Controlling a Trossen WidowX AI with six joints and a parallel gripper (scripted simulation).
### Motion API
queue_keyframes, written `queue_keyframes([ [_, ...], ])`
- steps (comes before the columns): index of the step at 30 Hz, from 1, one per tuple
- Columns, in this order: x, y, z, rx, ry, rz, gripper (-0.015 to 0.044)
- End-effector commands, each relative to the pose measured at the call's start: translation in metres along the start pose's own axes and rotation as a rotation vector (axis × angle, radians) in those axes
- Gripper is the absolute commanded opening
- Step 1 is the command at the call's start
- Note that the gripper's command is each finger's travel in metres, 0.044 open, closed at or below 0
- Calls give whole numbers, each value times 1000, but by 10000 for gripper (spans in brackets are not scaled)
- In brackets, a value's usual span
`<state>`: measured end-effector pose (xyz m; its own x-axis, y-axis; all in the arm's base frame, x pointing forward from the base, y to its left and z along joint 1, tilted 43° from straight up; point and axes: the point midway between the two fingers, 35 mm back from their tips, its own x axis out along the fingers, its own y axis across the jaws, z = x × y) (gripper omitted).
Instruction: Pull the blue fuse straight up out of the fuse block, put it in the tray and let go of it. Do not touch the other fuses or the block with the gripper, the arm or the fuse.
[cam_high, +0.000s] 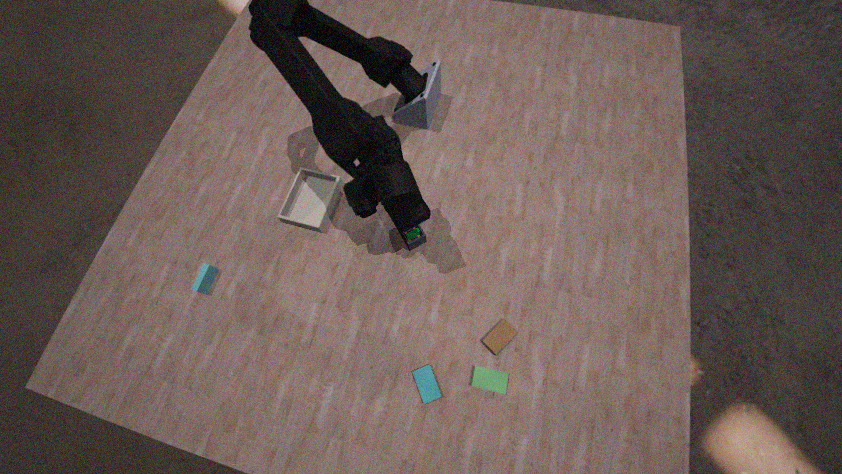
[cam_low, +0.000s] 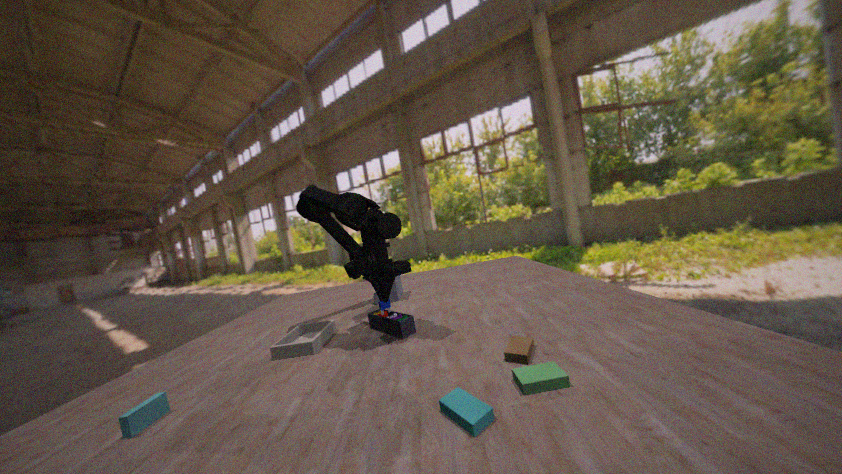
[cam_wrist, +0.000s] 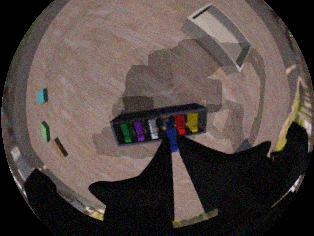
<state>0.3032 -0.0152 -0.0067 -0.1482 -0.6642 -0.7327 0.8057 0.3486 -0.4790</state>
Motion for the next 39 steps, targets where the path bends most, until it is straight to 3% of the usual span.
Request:
queue_keyframes([
  [1, -4, 0, 0, 3, 3, 1, 0],
  [16, -24, -2, 4, 2, 5, 3, 0],
  [39, -24, -115, 143, 2, 2, 5, 0],
])
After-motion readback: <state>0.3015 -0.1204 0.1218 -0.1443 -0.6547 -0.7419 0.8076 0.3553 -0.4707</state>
